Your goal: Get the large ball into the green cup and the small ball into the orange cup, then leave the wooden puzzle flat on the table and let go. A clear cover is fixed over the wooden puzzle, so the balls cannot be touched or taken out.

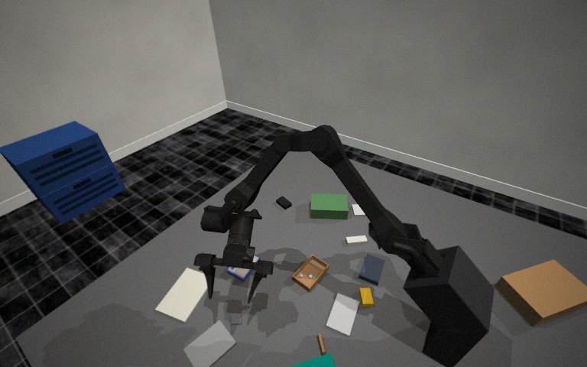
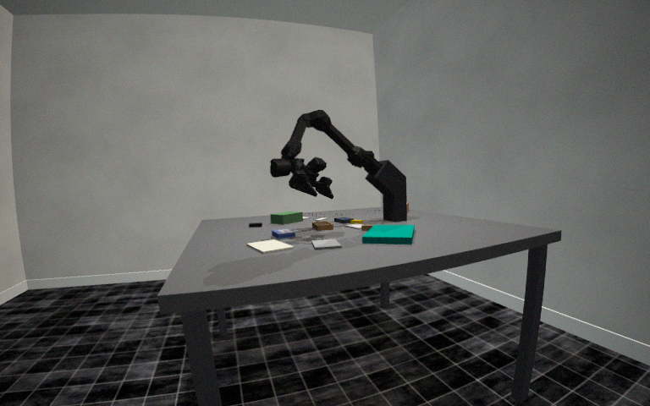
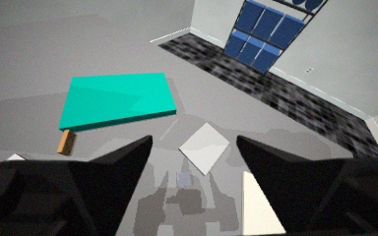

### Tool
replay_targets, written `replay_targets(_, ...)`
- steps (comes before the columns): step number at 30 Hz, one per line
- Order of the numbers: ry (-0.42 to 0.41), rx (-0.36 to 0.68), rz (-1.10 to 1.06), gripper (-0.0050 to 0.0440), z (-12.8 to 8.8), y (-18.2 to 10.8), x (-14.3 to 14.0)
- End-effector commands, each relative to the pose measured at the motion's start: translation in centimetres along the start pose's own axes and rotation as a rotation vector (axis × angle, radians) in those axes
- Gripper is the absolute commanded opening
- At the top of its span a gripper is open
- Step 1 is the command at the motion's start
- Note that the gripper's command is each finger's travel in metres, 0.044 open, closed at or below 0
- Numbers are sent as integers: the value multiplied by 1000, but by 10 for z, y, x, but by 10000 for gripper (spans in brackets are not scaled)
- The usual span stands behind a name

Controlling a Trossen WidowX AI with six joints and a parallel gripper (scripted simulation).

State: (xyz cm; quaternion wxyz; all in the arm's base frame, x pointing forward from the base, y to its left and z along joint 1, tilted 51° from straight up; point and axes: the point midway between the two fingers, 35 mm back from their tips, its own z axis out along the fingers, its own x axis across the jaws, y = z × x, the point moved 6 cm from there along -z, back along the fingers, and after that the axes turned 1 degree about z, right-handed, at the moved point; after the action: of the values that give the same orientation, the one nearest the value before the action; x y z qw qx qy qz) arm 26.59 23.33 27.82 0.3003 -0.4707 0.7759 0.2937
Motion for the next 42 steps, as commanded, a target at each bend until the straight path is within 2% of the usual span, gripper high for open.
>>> replay_targets(1,-21,227,161,440,-30,-35,48)
replay_targets(10,-99,631,459,440,-81,-71,154)
replay_targets(12,-99,631,459,440,-81,-71,154)
replay_targets(13,-120,751,548,440,-82,-69,167)
replay_targets(15,-142,831,606,440,-90,-72,191)
replay_targets(17,-165,915,667,440,-91,-70,198)
replay_targets(30,-167,922,672,440,-89,-71,198)
replay_targets(35,-167,922,672,440,-70,-96,203)
replay_targets(42,-167,922,672,440,-69,-98,203)
